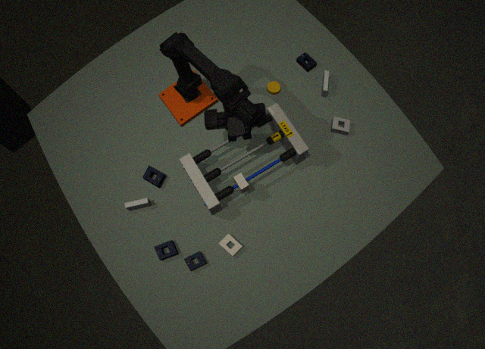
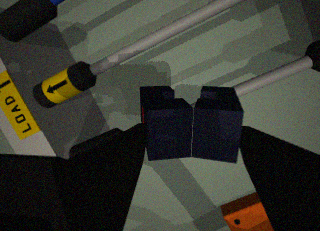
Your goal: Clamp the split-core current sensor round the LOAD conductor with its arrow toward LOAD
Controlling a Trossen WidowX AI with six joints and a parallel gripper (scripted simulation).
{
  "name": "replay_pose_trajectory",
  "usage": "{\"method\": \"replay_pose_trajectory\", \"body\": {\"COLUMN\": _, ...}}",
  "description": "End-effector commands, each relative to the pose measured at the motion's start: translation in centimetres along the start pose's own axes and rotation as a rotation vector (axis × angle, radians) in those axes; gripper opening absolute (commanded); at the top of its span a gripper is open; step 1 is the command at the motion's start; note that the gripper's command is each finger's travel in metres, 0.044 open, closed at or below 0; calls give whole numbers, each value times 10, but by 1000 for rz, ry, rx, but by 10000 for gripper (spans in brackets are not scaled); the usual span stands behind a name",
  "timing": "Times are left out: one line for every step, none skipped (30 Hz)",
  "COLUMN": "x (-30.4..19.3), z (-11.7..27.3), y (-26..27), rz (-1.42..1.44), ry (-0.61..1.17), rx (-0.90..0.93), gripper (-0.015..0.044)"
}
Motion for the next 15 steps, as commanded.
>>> {"method": "replay_pose_trajectory", "body": {"x": 3, "z": 2, "y": 7, "rz": -126, "ry": -18, "rx": 17, "gripper": 0}}
{"method": "replay_pose_trajectory", "body": {"x": 3, "z": 2, "y": 9, "rz": -158, "ry": -20, "rx": 20, "gripper": 0}}
{"method": "replay_pose_trajectory", "body": {"x": 4, "z": 2, "y": 10, "rz": -191, "ry": -21, "rx": 22, "gripper": 0}}
{"method": "replay_pose_trajectory", "body": {"x": 4, "z": 2, "y": 12, "rz": -224, "ry": -23, "rx": 25, "gripper": 0}}
{"method": "replay_pose_trajectory", "body": {"x": 4, "z": 2, "y": 13, "rz": -257, "ry": -24, "rx": 28, "gripper": 0}}
{"method": "replay_pose_trajectory", "body": {"x": 5, "z": 1, "y": 14, "rz": -289, "ry": -25, "rx": 30, "gripper": 0}}
{"method": "replay_pose_trajectory", "body": {"x": 5, "z": 1, "y": 16, "rz": -322, "ry": -26, "rx": 33, "gripper": 0}}
{"method": "replay_pose_trajectory", "body": {"x": 5, "z": 1, "y": 17, "rz": -355, "ry": -27, "rx": 36, "gripper": 0}}
{"method": "replay_pose_trajectory", "body": {"x": 5, "z": 1, "y": 18, "rz": -388, "ry": -28, "rx": 39, "gripper": 0}}
{"method": "replay_pose_trajectory", "body": {"x": 6, "z": 1, "y": 20, "rz": -421, "ry": -29, "rx": 42, "gripper": 0}}
{"method": "replay_pose_trajectory", "body": {"x": 6, "z": 0, "y": 21, "rz": -453, "ry": -29, "rx": 45, "gripper": 0}}
{"method": "replay_pose_trajectory", "body": {"x": 6, "z": 0, "y": 23, "rz": -486, "ry": -30, "rx": 48, "gripper": 0}}
{"method": "replay_pose_trajectory", "body": {"x": 6, "z": 0, "y": 24, "rz": -519, "ry": -30, "rx": 51, "gripper": 0}}
{"method": "replay_pose_trajectory", "body": {"x": 7, "z": 0, "y": 25, "rz": -552, "ry": -31, "rx": 54, "gripper": 0}}
{"method": "replay_pose_trajectory", "body": {"x": 7, "z": 0, "y": 27, "rz": -584, "ry": -31, "rx": 57, "gripper": 0}}
Point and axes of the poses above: the point midway between the two fingers, 35 mm back from their tips, its own z axis back along the fingers, its own y axis across the jaws, x = y × z, the point moved 3 cm from there along z, back along the fingers, and after that the axes turned 15 degrees about -z, right-handed, at the moved point
